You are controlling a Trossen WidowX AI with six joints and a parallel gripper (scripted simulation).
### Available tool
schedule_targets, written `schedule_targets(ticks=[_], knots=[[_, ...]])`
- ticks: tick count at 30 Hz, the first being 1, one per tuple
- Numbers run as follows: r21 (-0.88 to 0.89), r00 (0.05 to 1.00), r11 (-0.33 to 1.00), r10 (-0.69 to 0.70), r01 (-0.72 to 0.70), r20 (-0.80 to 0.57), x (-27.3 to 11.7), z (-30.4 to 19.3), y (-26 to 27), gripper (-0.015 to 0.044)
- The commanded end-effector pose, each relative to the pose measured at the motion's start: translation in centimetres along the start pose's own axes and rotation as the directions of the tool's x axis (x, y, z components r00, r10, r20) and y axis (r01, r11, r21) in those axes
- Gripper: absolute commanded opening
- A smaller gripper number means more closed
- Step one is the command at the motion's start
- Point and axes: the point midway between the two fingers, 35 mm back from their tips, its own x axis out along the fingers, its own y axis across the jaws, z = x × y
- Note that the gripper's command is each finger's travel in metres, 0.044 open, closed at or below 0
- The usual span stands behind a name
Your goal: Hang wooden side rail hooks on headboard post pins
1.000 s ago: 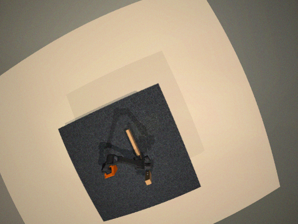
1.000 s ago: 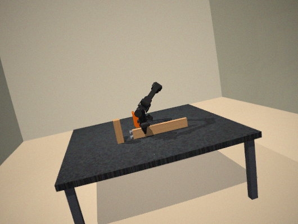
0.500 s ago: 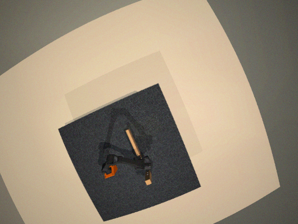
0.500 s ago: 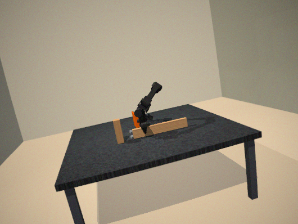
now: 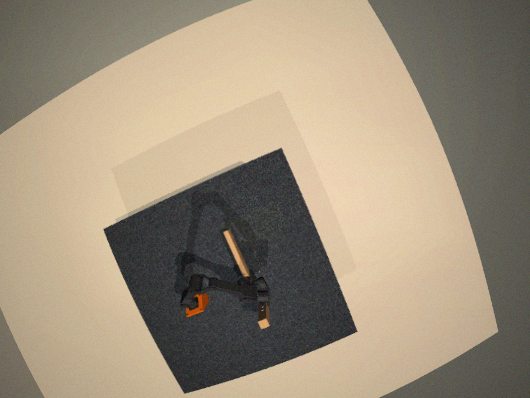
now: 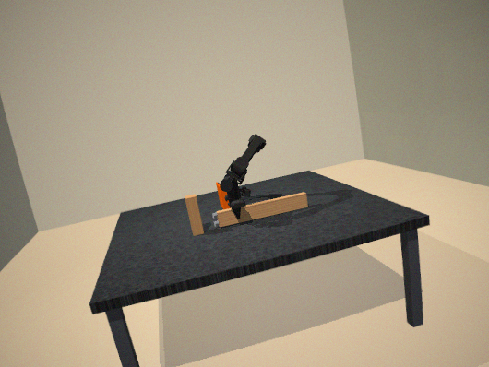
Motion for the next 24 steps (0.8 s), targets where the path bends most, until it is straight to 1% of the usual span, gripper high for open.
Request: schedule_targets(ticks=[1, 24], knots=[[-0.016, 1.0, 1.0, -0.008, 0.008, -0.005, -0.44, -0.06, -0.09, 0.0], [-0.016, 1.0, 1.0, -0.008, 0.008, -0.005, -0.82, -0.06, -0.09, 0.0]])
